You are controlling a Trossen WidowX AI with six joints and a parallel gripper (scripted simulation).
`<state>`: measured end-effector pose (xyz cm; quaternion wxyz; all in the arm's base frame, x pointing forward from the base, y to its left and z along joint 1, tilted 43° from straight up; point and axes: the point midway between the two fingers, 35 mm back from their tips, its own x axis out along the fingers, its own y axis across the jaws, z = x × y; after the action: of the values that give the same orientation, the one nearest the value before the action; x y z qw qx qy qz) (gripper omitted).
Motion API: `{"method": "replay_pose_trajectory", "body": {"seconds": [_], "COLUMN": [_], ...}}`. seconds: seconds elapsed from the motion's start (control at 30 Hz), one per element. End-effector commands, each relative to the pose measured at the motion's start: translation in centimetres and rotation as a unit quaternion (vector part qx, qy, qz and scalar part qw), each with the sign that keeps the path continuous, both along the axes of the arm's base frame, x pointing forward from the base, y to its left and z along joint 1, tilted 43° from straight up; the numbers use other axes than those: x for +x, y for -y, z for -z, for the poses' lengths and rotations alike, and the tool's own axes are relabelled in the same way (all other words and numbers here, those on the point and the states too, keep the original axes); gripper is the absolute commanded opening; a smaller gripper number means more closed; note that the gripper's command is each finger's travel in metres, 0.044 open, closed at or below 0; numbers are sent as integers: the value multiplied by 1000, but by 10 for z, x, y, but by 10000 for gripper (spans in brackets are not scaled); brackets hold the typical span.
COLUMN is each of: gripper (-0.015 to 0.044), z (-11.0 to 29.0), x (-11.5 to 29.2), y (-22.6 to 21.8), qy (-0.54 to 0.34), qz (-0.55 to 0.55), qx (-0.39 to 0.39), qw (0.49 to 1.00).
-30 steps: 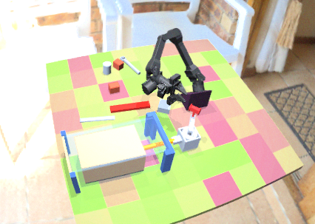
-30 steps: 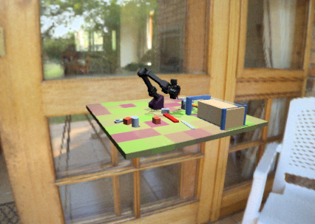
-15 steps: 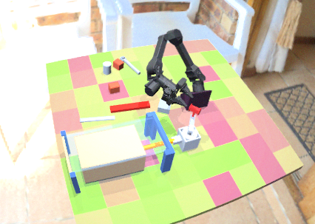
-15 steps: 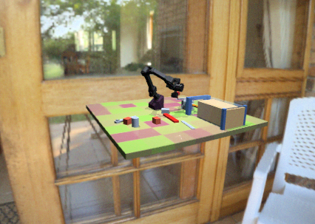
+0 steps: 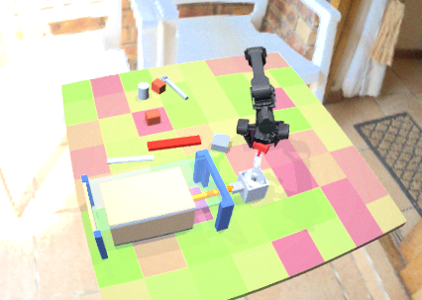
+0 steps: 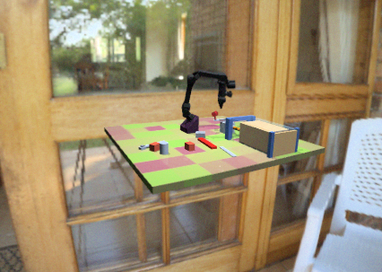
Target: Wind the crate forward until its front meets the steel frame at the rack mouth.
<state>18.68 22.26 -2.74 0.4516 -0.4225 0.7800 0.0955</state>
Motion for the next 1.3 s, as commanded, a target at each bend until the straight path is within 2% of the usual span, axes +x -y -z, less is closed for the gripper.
{"method": "replay_pose_trajectory", "body": {"seconds": [0.0,0.3,0.47,0.67,0.8,1.27], "gripper": [440,440,440,440,440,440], "z": [-1,-1,37,45,69,85], "x": [1,1,-4,-5,-8,-10], "y": [-14,-12,21,27,48,62], "qy": [47,47,47,47,47,48], "qz": [-56,-56,-56,-56,-56,-56], "qx": [-43,-43,-43,-43,-43,-43], "qw": [996,996,996,996,996,996]}}
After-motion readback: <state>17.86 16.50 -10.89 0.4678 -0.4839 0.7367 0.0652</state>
